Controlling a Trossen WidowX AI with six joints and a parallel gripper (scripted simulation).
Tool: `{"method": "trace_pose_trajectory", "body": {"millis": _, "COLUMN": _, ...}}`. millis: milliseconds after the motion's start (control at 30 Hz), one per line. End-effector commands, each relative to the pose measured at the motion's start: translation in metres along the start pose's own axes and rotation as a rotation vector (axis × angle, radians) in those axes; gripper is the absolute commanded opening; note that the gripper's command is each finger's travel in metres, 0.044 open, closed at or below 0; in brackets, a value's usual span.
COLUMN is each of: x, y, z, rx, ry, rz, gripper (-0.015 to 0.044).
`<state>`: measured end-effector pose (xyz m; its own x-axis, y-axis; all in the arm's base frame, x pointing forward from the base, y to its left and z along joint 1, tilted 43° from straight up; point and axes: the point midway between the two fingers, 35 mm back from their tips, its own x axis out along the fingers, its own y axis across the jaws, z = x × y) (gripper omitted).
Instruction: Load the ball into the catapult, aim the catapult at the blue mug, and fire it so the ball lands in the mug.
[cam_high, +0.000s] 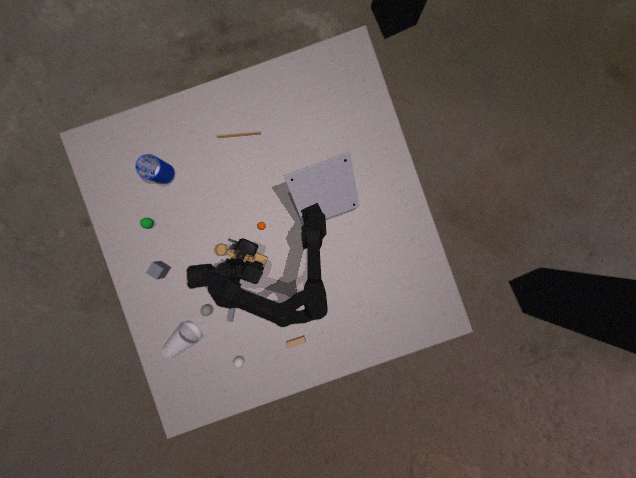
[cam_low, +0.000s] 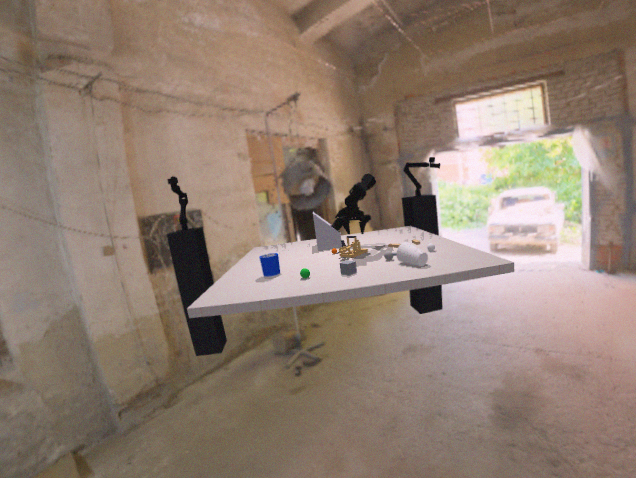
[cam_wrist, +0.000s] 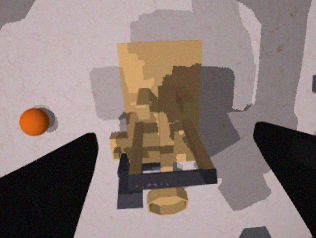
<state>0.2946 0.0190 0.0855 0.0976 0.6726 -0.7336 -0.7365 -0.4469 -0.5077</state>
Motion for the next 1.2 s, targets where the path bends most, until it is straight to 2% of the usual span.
{"method": "trace_pose_trajectory", "body": {"millis": 0, "x": 0.027, "y": 0.002, "z": 0.005, "rx": 0.002, "ry": -0.016, "rz": 0.004, "gripper": 0.044}}
{"method": "trace_pose_trajectory", "body": {"millis": 1167, "x": 0.077, "y": 0.001, "z": 0.006, "rx": 0.002, "ry": -0.017, "rz": 0.002, "gripper": 0.044}}
